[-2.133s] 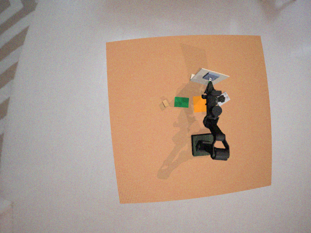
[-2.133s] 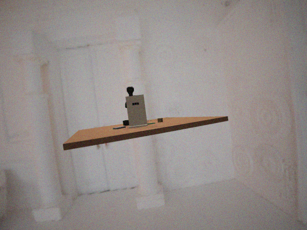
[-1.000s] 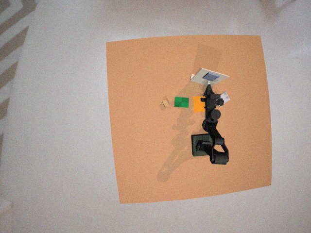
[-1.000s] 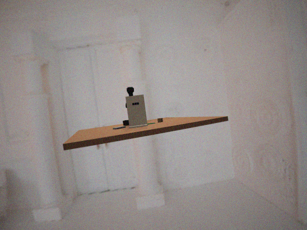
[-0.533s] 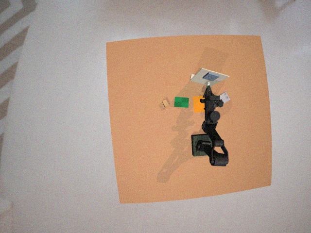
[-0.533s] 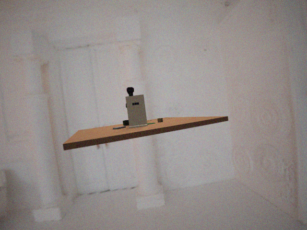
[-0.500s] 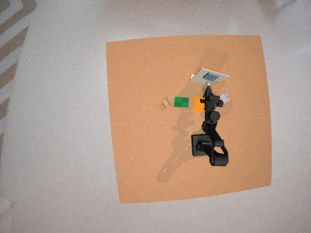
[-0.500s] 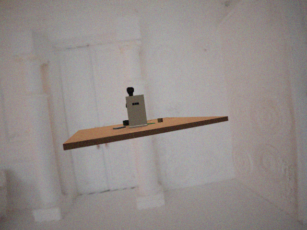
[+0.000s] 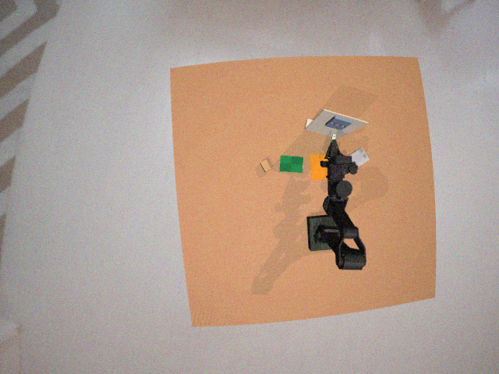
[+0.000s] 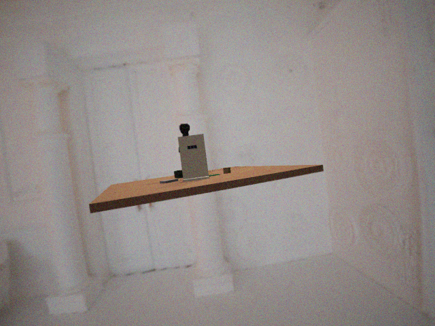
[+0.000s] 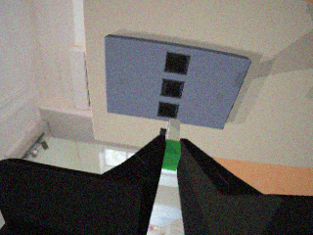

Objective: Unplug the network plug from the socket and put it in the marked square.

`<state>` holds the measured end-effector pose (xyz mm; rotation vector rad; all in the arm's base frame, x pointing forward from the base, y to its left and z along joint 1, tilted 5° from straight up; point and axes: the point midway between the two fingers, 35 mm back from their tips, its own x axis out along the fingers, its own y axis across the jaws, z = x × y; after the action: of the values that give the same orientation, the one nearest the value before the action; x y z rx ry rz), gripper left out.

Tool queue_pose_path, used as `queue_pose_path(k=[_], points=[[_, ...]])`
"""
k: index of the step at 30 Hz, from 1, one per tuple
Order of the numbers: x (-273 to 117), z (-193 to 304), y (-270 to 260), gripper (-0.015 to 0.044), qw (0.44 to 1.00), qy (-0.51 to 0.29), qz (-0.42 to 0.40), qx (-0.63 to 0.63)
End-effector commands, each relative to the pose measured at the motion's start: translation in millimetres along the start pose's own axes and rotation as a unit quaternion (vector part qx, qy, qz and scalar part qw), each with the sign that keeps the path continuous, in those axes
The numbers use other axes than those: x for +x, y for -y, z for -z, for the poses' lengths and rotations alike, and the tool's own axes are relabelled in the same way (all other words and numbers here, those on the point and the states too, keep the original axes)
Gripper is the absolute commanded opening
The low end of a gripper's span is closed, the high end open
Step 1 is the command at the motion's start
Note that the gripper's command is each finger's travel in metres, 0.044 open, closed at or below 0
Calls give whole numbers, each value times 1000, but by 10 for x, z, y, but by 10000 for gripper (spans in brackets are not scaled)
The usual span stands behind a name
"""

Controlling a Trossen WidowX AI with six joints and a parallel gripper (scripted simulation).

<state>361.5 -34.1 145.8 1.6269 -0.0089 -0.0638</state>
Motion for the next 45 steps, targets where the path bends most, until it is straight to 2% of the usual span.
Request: queue_pose_path(k=[1, 15, 45], points=[[-32, 3, 17, 0, 1000, 3, 3, 2], [-100, 35, 18, 0, 1000, 3, 3, 2], [-246, 36, -489, 0, 1000, 2, 3, 2]])
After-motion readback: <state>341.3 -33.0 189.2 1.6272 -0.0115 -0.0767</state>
